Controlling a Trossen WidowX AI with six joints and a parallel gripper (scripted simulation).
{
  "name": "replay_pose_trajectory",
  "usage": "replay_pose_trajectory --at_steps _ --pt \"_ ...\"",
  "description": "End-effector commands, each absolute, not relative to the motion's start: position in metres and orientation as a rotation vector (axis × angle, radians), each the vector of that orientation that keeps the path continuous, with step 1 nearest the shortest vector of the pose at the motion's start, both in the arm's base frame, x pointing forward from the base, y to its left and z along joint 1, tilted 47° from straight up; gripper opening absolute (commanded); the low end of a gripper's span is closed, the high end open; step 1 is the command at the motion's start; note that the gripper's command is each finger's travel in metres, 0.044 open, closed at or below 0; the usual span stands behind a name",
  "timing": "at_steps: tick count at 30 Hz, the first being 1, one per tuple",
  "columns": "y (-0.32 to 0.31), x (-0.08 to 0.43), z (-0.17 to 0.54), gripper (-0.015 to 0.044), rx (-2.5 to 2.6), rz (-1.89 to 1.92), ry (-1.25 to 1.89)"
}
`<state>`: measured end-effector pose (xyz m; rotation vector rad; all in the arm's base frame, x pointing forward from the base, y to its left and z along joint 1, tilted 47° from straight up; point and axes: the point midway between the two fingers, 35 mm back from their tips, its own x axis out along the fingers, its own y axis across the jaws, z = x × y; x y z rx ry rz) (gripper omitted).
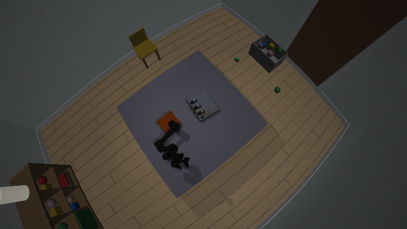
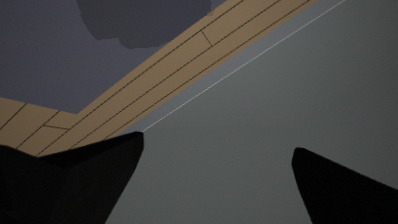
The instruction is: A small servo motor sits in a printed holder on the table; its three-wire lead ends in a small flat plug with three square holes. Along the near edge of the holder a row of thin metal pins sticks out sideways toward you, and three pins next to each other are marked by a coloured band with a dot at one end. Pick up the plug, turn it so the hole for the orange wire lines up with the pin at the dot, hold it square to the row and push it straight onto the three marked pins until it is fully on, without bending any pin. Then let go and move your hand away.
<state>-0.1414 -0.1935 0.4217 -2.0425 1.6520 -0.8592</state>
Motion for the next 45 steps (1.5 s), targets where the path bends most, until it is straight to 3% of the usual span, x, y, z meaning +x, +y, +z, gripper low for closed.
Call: replay_pose_trajectory --at_steps 1,11,45 --pt "-0.193 -0.141 0.422 0.0374 -2.044 -0.859 1.653" --pt "-0.188 -0.135 0.433 0.0115 -2.118 -0.845 1.738" --pt "-0.152 -0.079 0.489 0.0115 -2.549 -0.703 2.268"
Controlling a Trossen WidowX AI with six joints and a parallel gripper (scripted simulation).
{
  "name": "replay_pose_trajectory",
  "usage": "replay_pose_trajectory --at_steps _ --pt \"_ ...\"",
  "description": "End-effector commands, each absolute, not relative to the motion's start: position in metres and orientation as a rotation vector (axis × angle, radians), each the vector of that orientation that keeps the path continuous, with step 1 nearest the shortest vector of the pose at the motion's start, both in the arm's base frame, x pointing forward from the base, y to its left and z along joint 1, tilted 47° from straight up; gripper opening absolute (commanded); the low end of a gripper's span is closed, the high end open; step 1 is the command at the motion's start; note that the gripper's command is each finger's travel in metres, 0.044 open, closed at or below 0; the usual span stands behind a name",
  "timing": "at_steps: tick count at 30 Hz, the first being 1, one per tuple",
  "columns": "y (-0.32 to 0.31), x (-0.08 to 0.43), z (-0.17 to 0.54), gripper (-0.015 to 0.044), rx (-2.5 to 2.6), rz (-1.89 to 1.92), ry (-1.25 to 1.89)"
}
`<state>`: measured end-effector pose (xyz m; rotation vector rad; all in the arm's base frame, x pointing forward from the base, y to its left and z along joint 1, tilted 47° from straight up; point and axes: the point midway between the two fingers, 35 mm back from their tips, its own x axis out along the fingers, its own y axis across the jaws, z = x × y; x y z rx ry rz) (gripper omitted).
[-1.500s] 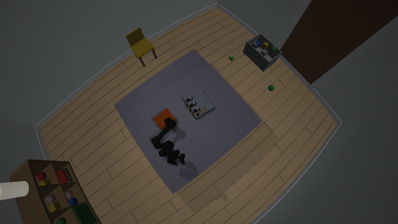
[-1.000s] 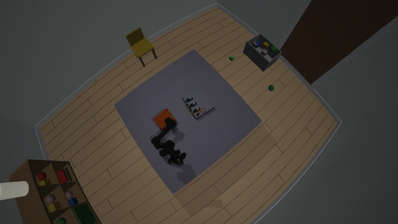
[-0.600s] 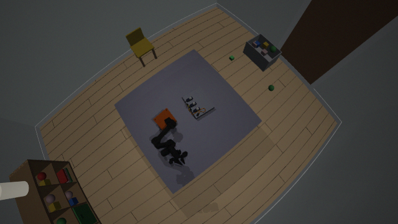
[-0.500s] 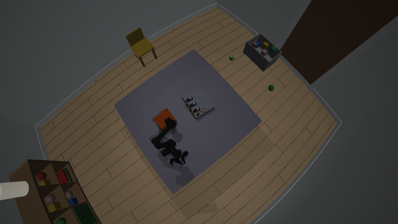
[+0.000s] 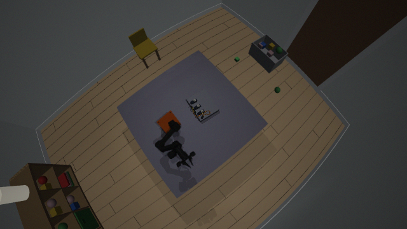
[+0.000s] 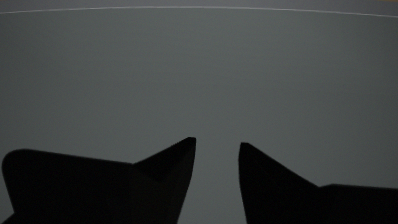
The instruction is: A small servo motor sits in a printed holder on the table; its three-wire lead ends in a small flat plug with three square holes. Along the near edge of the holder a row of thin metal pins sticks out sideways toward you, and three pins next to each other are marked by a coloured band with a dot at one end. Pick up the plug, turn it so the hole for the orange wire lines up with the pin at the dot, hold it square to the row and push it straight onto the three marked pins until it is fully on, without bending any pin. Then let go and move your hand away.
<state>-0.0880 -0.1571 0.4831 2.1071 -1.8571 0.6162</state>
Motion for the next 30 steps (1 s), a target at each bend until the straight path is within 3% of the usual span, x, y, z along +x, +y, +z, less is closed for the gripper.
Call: replay_pose_trajectory --at_steps 1,30 --pt "-0.151 -0.077 0.49 0.0115 2.031 0.55 -1.813" --pt "-0.108 0.009 0.522 0.0115 1.536 0.204 -1.487"
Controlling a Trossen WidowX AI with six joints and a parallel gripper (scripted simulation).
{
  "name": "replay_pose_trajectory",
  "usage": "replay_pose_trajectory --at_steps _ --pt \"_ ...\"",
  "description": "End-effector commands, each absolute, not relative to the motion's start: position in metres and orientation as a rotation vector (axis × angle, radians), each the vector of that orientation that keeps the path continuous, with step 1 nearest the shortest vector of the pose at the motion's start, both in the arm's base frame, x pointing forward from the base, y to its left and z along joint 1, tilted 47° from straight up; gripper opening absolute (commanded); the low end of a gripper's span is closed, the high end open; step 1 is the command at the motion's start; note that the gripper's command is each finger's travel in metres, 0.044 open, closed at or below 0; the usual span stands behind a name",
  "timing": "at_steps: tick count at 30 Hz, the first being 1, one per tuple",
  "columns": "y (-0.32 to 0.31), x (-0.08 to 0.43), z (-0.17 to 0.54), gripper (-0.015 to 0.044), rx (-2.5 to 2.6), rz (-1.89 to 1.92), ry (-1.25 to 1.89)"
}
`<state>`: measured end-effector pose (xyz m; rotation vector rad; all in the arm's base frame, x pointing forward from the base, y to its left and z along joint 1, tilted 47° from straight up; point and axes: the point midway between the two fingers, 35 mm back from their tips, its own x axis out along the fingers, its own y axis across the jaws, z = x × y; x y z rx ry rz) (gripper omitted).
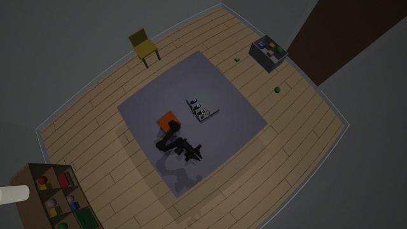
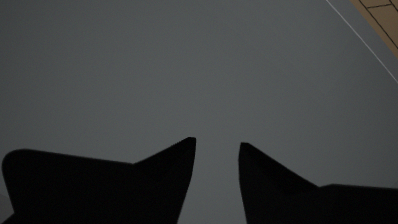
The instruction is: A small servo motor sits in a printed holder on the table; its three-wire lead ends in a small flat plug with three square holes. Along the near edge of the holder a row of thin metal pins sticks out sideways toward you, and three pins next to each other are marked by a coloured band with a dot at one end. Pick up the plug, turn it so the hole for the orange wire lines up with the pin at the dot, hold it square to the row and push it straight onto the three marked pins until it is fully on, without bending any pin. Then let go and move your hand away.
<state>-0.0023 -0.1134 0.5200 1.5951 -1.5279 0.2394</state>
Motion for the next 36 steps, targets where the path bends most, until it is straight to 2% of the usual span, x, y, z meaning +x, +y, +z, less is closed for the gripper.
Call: replay_pose_trajectory --at_steps 1,36 --pt "-0.107 0.012 0.522 0.0115 1.519 0.194 -1.475" --pt "-0.061 0.136 0.507 0.0115 0.954 -0.052 -1.017"
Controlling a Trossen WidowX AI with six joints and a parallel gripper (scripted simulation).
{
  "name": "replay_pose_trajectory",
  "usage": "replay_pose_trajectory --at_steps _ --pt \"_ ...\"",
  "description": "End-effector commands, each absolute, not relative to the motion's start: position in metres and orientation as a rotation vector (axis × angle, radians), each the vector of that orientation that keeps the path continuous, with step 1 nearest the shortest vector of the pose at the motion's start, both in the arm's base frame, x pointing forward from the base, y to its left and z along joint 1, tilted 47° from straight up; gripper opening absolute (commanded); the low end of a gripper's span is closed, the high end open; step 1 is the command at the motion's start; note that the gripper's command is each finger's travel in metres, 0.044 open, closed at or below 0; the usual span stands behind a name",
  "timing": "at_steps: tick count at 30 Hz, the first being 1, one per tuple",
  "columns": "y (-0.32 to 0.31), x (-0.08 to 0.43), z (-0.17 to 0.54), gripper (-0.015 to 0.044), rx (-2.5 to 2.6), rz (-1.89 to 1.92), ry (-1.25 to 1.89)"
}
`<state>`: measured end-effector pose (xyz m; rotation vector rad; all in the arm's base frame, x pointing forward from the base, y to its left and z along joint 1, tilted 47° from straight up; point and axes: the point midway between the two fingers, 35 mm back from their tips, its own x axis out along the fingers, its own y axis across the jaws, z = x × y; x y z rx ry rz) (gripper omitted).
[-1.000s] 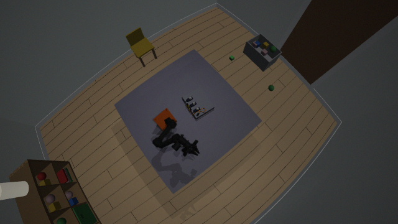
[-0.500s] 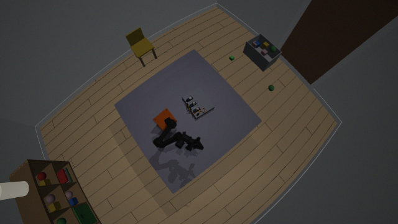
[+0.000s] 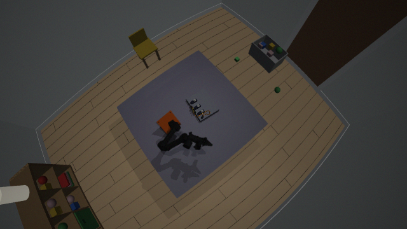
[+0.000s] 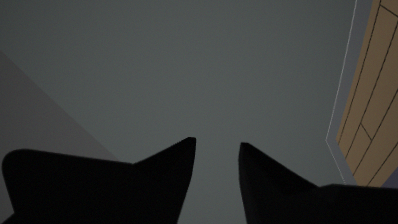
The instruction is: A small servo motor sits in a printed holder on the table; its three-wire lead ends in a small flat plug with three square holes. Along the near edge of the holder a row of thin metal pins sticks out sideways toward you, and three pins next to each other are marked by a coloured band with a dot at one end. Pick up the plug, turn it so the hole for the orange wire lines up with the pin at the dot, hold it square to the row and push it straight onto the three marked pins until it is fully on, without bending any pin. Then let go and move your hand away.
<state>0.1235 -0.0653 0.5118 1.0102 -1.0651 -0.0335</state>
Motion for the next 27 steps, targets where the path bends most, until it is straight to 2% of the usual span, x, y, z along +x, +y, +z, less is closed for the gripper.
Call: replay_pose_trajectory --at_steps 1,27 --pt "-0.06 0.14 0.506 0.0115 0.937 -0.056 -1.002" --pt "-0.031 0.23 0.452 0.0115 0.504 -0.12 -0.609"
